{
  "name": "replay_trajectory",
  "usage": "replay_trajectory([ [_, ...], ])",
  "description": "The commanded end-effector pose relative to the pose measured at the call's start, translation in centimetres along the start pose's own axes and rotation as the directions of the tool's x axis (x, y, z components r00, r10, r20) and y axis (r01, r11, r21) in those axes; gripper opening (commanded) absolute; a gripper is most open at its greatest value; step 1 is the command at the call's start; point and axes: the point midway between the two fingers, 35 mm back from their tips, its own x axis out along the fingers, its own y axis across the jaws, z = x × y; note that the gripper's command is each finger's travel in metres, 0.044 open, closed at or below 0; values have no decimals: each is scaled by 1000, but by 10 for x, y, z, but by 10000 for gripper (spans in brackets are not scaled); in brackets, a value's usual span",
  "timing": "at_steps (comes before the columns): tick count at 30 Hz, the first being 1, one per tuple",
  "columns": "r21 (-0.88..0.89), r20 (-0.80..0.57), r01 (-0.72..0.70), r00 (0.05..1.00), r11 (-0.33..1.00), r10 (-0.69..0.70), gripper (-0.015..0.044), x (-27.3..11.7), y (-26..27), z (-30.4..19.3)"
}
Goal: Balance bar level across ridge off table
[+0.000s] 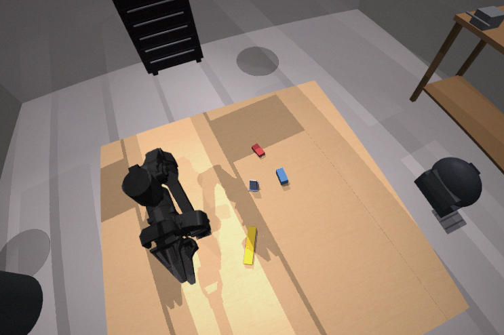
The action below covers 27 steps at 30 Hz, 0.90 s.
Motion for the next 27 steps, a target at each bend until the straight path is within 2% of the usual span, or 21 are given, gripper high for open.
replay_trajectory([
  [1,-13,59,-113,992,993,114,315,22,32,14],
  [7,-43,178,-300,936,953,303,315,46,90,46],
  [13,-157,238,-458,842,875,483,315,57,147,74],
  [20,-320,274,-595,687,737,673,315,53,214,105],
  [27,-496,262,-666,498,557,827,315,35,276,130],
])
